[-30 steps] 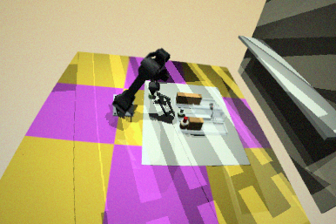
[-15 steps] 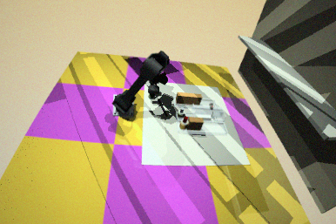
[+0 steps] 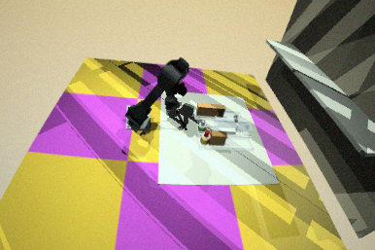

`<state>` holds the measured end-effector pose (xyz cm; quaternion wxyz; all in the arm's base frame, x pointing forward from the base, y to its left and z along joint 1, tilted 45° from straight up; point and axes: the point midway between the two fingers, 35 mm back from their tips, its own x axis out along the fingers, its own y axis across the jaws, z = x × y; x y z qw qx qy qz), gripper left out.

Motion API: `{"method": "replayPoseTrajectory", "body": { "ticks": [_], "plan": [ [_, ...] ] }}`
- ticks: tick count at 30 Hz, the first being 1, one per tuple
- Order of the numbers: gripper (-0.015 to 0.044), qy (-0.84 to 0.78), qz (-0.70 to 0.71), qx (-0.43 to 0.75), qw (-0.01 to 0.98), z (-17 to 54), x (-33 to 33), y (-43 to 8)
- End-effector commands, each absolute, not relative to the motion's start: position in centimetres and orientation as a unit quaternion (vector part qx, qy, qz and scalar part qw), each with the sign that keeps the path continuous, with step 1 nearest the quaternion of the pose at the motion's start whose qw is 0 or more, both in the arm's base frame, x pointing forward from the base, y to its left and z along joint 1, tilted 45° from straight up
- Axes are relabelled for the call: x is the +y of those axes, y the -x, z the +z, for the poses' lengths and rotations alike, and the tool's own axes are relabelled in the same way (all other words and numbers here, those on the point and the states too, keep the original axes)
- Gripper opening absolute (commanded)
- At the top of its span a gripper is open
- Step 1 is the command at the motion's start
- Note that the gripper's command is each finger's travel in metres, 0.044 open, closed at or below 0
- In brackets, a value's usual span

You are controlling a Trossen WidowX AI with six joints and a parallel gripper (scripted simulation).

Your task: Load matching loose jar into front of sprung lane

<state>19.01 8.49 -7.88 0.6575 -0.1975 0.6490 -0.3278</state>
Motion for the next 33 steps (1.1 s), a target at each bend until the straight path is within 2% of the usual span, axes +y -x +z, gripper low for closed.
{"method": "replayPoseTrajectory", "body": {
  "ticks": [1,7,12,27,33],
  "plan": [
    [0.0164,0.203,-0.328,0.650,0.655,-8.0,8.3,-18.9],
    [0.0124,0.203,-0.328,0.650,0.655,-8.0,8.3,-18.9],
    [0.0000,0.210,-0.306,0.648,0.665,-7.4,9.4,-19.4],
    [0.0000,0.203,-0.326,0.651,0.655,-0.1,15.0,-18.7],
    [0.0000,0.202,-0.326,0.651,0.655,0.3,15.0,-18.9]
  ]
}}
